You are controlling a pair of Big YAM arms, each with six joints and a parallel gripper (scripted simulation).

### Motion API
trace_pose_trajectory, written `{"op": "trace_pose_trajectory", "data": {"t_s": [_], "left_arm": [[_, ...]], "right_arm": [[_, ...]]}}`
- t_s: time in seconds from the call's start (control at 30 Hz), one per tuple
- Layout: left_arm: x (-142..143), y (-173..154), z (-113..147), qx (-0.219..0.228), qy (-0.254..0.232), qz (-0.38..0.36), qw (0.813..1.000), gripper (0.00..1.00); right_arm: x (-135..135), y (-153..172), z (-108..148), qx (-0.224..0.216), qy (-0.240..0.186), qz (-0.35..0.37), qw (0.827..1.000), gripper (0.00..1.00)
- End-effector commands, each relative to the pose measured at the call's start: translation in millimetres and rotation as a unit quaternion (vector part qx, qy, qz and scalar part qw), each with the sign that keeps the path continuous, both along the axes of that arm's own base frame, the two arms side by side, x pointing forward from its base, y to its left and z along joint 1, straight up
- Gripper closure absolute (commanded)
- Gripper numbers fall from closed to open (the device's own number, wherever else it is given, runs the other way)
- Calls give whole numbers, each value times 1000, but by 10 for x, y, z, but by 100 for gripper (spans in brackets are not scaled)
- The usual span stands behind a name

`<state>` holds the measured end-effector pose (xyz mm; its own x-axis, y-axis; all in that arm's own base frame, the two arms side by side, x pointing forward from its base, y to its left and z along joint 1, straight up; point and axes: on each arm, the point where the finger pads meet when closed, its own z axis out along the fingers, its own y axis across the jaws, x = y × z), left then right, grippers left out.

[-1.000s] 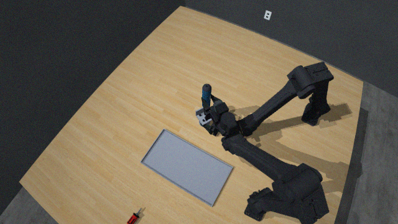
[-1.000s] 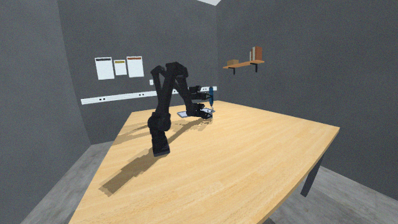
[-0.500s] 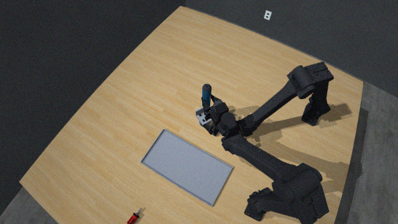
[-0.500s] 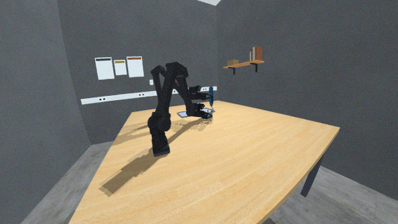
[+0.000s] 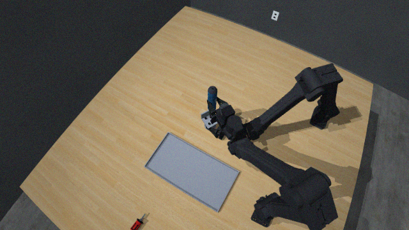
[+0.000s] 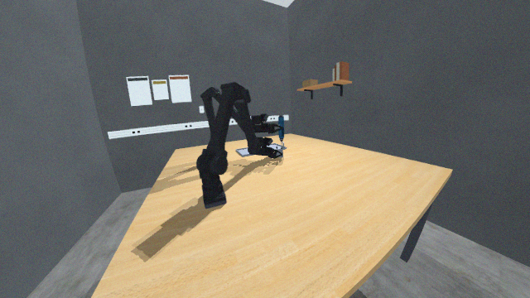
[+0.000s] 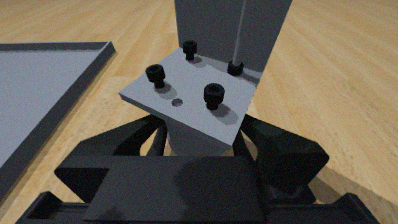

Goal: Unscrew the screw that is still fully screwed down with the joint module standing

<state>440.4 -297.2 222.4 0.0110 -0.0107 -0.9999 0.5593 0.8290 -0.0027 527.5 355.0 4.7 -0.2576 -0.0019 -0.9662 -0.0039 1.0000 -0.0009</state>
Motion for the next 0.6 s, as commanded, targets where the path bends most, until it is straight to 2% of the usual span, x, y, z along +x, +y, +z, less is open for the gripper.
{"op": "trace_pose_trajectory", "data": {"t_s": [0.0, 0.1, 0.13, 0.17, 0.2, 0.23, 0.57], "left_arm": [[48, -40, 176, -14, -19, -1, 1000, 58], [48, -40, 176, -14, -19, -1, 1000, 58], [0, -29, 26, -13, -7, -3, 1000, 58], [-3, -27, 18, -12, -6, -3, 1000, 58], [4, -31, 30, -13, -7, -3, 1000, 58], [48, -40, 170, -14, -19, -1, 1000, 58], [48, -40, 170, -14, -19, -1, 1000, 58]], "right_arm": [[93, 79, -4, 6, -5, 1, 1000, 41], [93, 79, -4, 6, -5, 1, 1000, 41], [93, 79, -4, 6, -5, 1, 1000, 41], [93, 79, -4, 6, -5, 1, 1000, 41], [93, 79, -4, 6, -5, 1, 1000, 41], [93, 79, -4, 6, -5, 1, 1000, 41], [93, 79, -4, 6, -5, 1, 1000, 41]]}}
